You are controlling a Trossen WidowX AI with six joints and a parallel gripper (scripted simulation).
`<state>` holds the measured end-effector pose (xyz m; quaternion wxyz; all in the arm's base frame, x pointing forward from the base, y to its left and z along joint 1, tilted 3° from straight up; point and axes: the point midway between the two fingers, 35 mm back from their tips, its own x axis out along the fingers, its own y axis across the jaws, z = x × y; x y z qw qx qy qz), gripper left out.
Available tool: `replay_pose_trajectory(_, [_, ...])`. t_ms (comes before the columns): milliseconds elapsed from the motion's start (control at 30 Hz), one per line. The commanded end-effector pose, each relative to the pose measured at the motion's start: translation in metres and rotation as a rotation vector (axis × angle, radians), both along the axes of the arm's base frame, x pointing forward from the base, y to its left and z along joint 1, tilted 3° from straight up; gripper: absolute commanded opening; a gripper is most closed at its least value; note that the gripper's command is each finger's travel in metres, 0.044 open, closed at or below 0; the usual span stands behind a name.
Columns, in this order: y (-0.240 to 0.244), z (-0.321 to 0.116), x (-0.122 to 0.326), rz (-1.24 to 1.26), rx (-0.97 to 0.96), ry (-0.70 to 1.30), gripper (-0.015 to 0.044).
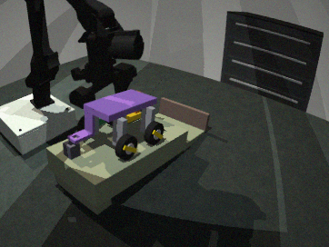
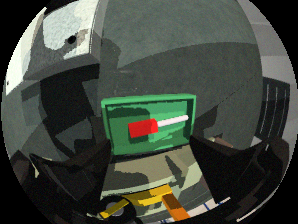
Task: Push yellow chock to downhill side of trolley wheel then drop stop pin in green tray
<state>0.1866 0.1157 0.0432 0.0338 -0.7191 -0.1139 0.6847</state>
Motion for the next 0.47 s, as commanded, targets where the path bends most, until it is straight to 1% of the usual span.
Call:
replay_pose_trajectory(0, [0.000,0.016,-0.001,0.007,0.008,-0.007,0.0440])
replay_pose_trajectory(433, [-0.003,0.054,-0.005,0.007,0.008,-0.007,0.0440])
